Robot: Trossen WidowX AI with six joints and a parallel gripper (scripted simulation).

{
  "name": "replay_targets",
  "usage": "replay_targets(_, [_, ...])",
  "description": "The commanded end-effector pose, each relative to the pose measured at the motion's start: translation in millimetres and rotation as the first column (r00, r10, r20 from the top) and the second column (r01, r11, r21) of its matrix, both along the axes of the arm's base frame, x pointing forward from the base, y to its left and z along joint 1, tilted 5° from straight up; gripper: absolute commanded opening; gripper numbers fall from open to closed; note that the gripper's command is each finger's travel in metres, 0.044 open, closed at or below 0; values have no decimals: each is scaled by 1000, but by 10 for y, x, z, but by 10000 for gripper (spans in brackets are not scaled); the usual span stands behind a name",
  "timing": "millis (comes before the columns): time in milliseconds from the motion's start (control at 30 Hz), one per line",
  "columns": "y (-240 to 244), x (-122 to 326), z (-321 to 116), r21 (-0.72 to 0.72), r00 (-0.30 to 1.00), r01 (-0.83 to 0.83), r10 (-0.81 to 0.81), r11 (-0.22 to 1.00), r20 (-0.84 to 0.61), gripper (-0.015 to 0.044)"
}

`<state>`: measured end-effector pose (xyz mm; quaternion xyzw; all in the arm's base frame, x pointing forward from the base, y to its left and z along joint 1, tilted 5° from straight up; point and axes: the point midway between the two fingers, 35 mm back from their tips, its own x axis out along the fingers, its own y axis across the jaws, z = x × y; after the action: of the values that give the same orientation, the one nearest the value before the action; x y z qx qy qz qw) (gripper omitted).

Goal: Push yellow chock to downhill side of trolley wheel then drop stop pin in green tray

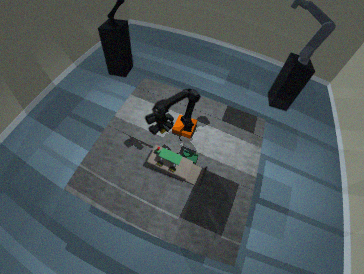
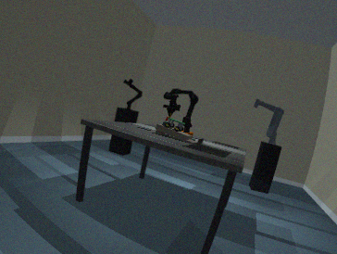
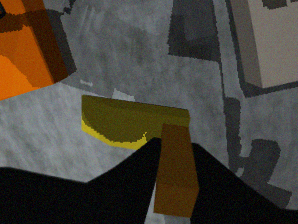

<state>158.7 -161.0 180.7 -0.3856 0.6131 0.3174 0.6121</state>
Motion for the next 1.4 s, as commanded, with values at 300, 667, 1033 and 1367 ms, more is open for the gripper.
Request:
replay_targets(300, [-6, 0, 6, -18, 929, -370, 369, 929, -37, 0])
replay_targets(667, [137, 64, -14, -17, 929, -370, 369, 929, -35, 0])
replay_targets(1033, [494, 230, -60, -14, 929, -370, 369, 929, -33, 0])
replay_targets(1367, [815, 373, -97, -12, 929, -370, 370, 929, -30, 0])
